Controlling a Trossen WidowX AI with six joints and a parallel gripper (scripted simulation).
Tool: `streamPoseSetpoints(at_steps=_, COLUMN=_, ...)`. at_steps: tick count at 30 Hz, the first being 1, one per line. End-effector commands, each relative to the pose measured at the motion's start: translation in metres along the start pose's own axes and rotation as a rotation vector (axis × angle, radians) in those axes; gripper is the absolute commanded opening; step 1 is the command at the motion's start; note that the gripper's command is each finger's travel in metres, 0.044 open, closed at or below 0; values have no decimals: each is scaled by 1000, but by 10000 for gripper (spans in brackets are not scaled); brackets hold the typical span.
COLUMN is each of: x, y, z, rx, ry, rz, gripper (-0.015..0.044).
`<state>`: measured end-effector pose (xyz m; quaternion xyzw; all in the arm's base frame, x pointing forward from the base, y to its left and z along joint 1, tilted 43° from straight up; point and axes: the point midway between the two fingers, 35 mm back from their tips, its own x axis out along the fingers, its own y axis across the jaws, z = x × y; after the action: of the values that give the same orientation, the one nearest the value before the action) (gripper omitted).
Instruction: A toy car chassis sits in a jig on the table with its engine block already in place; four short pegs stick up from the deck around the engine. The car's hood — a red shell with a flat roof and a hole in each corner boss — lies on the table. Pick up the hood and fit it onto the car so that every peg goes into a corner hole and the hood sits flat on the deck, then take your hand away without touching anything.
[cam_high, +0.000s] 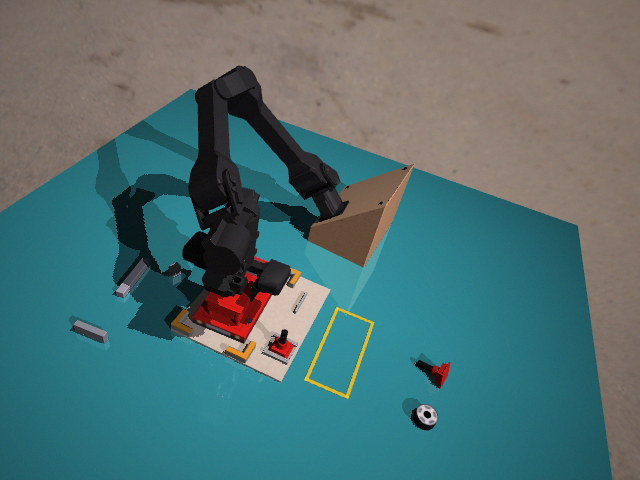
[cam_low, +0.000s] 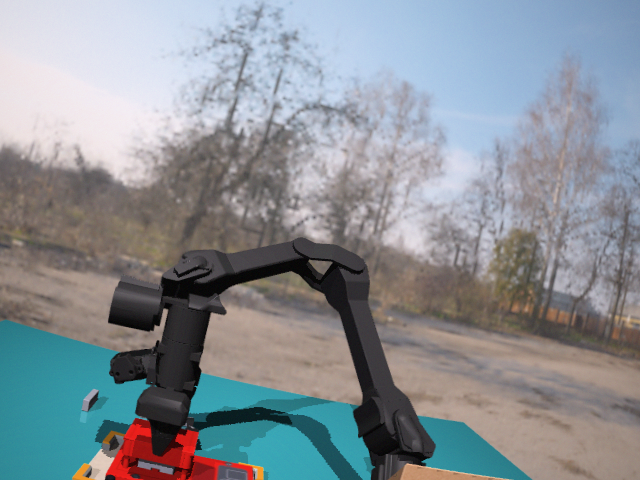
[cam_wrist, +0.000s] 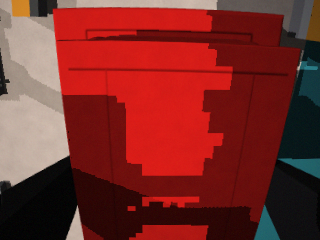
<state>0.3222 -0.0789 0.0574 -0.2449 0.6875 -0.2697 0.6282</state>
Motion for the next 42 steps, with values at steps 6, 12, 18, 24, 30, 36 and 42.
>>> streamPoseSetpoints(at_steps=6, x=4, y=0, z=0, rx=-4, ry=-1, rz=-4, gripper=0)
streamPoseSetpoints(at_steps=12, x=6, y=0, z=0, rx=-4, ry=-1, rz=-4, gripper=0)
streamPoseSetpoints(at_steps=18, x=8, y=0, z=0, rx=-4, ry=-1, rz=-4, gripper=0)
streamPoseSetpoints(at_steps=24, x=11, y=0, z=0, rx=-4, ry=-1, rz=-4, gripper=0)
streamPoseSetpoints(at_steps=30, x=11, y=0, z=0, rx=-4, ry=-1, rz=-4, gripper=0)
streamPoseSetpoints(at_steps=36, x=9, y=0, z=0, rx=-4, ry=-1, rz=-3, gripper=0)
streamPoseSetpoints(at_steps=42, x=6, y=0, z=0, rx=-4, ry=-1, rz=-2, gripper=0)
